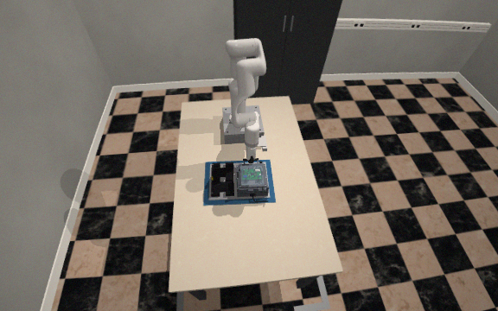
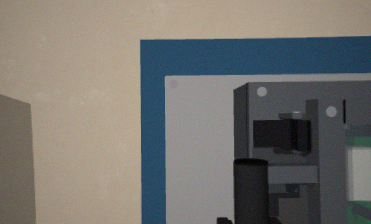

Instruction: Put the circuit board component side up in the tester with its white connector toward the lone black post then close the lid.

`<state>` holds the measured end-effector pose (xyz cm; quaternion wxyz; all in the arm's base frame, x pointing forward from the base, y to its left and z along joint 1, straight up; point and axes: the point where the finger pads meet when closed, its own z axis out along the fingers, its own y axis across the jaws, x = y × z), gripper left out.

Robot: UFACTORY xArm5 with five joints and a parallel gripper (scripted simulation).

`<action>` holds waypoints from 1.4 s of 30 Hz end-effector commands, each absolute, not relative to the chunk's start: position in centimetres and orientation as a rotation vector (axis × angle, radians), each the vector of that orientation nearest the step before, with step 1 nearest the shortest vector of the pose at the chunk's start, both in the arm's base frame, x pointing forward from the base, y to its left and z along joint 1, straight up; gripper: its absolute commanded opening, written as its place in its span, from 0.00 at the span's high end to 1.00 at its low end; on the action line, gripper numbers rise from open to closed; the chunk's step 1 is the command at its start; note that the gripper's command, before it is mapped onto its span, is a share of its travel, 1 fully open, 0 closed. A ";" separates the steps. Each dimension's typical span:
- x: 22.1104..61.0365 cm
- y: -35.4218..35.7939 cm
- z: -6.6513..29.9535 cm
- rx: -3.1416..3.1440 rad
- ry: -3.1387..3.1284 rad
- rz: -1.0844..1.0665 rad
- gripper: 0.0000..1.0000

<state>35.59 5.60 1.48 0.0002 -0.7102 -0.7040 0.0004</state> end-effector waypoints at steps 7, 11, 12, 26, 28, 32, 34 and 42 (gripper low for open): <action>35.7 5.6 1.4 -2.232 -2.212 -0.002 1.00; 35.7 5.6 1.3 -2.232 -2.212 -0.002 1.00; 35.7 5.6 1.3 -2.232 -2.212 -0.002 1.00; 35.7 5.6 1.1 -2.232 -2.212 -0.002 1.00; 35.7 5.6 1.1 -2.232 -2.212 -0.002 1.00; 35.7 5.6 1.1 -2.232 -2.212 -0.002 1.00; 35.7 5.6 1.0 -2.232 -2.212 -0.002 1.00; 35.7 5.6 0.9 -2.232 -2.212 -0.002 1.00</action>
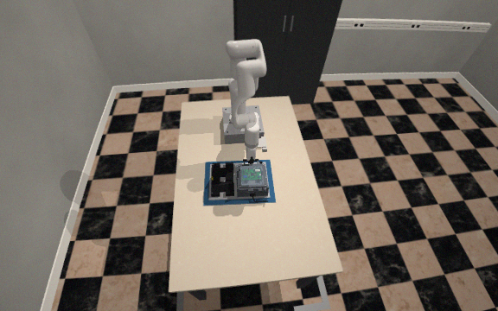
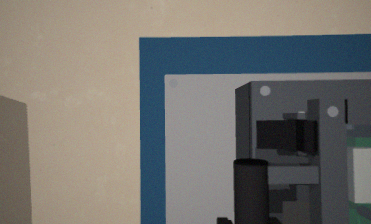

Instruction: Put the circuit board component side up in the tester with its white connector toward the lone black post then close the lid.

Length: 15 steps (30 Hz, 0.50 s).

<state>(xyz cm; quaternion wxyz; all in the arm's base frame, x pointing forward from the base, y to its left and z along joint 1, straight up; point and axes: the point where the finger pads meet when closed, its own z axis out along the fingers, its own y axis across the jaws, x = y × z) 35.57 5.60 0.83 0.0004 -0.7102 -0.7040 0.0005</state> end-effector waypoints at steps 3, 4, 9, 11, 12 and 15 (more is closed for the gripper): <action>35.7 5.6 0.8 -2.232 -2.212 -0.002 1.00; 35.7 5.6 0.8 -2.232 -2.212 -0.002 1.00; 35.7 5.6 0.8 -2.232 -2.212 -0.002 1.00; 35.7 5.6 0.7 -2.232 -2.212 -0.002 1.00; 35.7 5.6 0.7 -2.232 -2.212 -0.002 1.00; 35.7 5.6 0.7 -2.232 -2.212 -0.002 1.00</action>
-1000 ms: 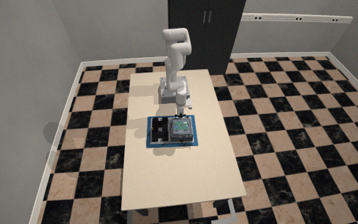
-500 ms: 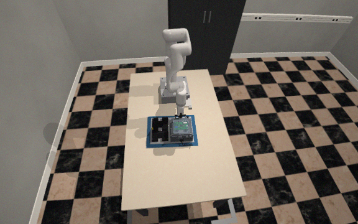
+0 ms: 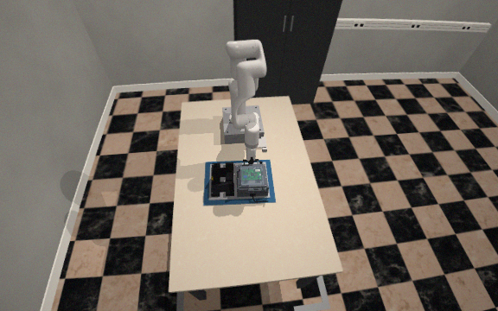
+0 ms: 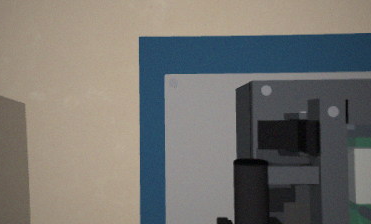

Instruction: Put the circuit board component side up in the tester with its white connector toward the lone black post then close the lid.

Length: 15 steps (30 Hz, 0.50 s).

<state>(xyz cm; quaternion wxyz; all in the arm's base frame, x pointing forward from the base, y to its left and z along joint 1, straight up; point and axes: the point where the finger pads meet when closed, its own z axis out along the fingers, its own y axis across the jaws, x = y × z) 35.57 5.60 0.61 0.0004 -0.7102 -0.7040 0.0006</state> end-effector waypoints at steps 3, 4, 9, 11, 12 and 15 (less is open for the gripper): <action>35.7 5.6 0.6 -2.232 -2.212 -0.002 1.00; 35.7 5.6 0.6 -2.232 -2.212 -0.002 1.00; 35.7 5.6 0.6 -2.232 -2.212 -0.002 1.00; 35.7 5.6 0.6 -2.232 -2.212 -0.002 0.76; 35.7 5.6 0.6 -2.232 -2.212 -0.002 0.76; 35.7 5.6 0.6 -2.232 -2.212 -0.002 0.76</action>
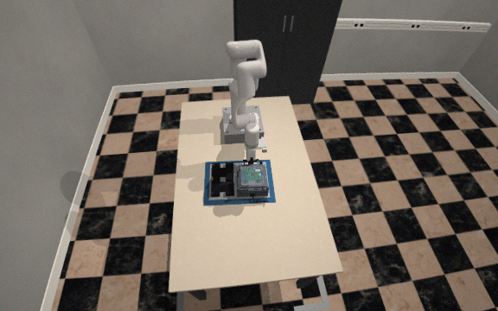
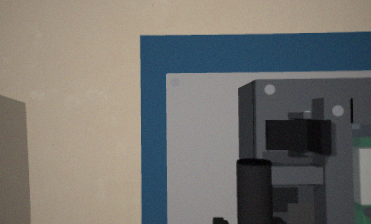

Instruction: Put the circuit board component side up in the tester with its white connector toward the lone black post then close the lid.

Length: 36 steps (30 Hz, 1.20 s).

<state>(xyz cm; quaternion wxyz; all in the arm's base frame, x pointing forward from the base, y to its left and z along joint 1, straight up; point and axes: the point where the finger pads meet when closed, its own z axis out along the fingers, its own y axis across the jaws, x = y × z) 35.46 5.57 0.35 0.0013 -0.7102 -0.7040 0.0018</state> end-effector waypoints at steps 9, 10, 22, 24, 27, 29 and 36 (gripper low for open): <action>35.7 5.6 0.6 -2.232 -2.212 -0.002 0.76; 35.7 5.6 0.6 -2.232 -2.212 -0.002 0.76; 35.7 5.6 2.0 -2.232 -2.212 -0.002 0.76; 35.7 5.6 2.4 -2.232 -2.212 -0.002 0.76; 35.7 5.6 2.7 -2.232 -2.212 -0.002 0.76; 35.7 5.6 3.2 -2.232 -2.212 -0.002 0.76; 35.7 5.6 5.2 -2.232 -2.212 -0.002 0.76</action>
